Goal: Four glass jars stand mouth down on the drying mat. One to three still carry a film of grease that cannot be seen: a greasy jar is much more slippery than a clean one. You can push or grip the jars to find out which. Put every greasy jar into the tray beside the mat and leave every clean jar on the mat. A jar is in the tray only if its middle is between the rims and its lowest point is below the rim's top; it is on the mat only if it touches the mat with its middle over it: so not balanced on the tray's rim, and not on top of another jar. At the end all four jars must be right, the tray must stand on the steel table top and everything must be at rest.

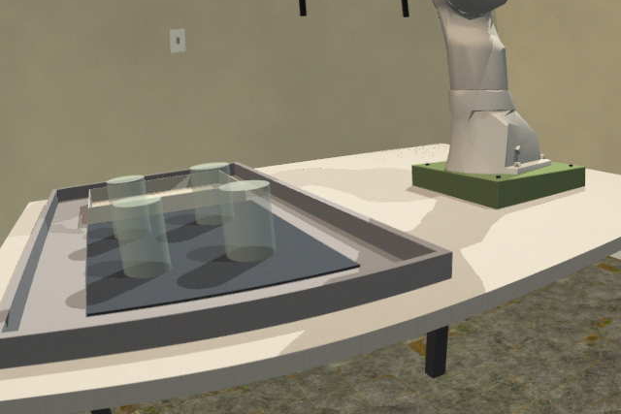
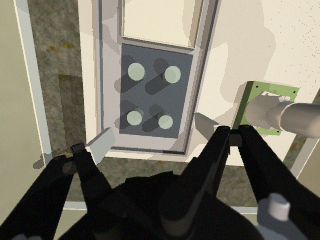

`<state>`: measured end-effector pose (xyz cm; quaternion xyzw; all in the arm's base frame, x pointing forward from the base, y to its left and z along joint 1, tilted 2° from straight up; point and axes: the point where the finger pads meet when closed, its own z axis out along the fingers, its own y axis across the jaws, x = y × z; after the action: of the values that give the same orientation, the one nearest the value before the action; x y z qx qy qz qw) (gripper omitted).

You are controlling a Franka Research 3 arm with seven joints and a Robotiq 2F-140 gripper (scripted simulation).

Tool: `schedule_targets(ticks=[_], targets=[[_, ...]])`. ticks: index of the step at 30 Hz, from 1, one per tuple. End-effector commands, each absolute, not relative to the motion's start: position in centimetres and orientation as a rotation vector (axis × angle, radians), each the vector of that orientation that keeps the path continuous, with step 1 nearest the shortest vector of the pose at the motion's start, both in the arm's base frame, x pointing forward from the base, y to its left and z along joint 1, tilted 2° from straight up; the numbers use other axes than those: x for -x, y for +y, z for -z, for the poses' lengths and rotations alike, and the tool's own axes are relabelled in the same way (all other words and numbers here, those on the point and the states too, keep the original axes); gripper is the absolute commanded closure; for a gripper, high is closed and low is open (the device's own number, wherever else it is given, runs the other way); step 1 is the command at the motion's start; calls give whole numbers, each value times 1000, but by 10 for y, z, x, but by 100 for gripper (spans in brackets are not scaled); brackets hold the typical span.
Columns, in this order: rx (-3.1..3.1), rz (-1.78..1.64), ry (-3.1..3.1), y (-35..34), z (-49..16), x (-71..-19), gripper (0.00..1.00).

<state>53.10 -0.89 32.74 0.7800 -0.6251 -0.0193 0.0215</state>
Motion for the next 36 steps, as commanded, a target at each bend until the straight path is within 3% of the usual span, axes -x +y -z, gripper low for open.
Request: schedule_targets(ticks=[1, 36], targets=[[-2320, 47, -2060, -10, -325, -533, 0], [-1918, 49, -2422, -16, -282, -525, 0]])
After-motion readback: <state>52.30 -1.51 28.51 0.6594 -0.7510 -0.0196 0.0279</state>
